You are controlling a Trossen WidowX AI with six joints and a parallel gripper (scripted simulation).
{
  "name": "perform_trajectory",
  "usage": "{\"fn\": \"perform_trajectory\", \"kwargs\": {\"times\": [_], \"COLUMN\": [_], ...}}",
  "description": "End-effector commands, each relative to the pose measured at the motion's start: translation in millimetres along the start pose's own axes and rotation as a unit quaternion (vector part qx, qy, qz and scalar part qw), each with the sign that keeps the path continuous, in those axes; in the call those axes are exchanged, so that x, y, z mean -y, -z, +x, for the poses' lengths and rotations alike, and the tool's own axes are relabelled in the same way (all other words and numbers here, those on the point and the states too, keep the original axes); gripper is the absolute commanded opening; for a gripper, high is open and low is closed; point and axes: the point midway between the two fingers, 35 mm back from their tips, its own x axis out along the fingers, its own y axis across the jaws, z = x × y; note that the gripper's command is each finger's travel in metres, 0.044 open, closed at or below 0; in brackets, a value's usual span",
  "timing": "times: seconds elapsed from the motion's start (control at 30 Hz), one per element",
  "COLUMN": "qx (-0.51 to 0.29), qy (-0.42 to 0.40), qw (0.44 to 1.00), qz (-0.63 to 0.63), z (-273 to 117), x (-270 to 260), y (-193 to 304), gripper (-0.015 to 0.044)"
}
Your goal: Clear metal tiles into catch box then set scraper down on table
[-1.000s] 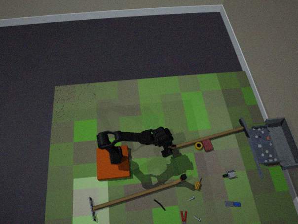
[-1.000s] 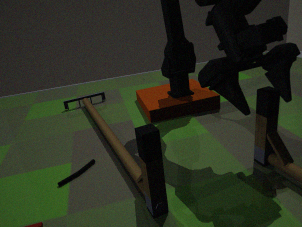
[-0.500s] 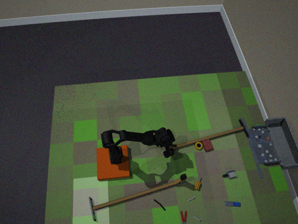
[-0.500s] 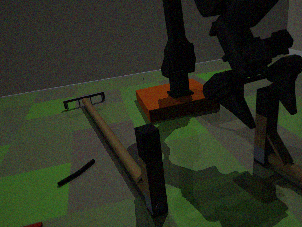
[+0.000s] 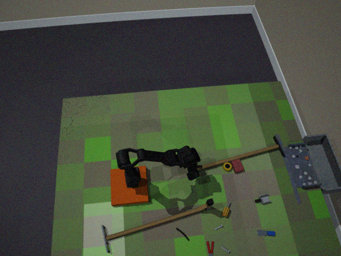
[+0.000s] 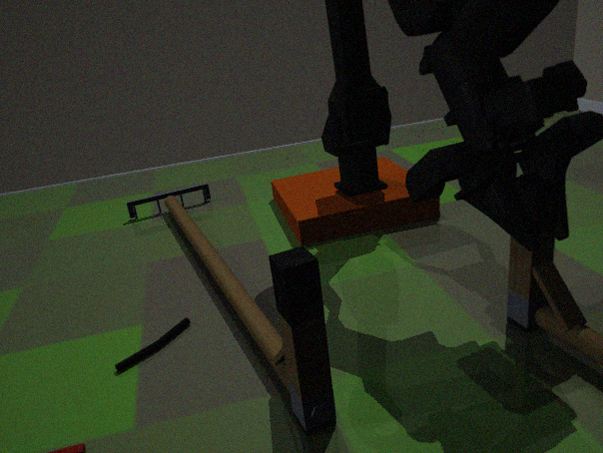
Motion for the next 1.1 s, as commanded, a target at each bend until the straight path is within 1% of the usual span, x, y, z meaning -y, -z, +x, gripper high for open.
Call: {"fn": "perform_trajectory", "kwargs": {"times": [0.0,0.13,0.2,0.23,1.07], "qx": [0.000,0.000,0.000,0.000,0.000], "qy": [0.000,0.000,0.000,0.000,0.013], "qw": [1.000,1.000,1.000,1.000,1.000], "qz": [0.000,0.000,0.000,0.000,0.016], "z": [0,0,0,-1,-2], "x": [0,0,0,0,25], "y": [0,0,0,0,-2], "gripper": [0.0085,0.0059,0.0006,0.0000,0.0000]}}
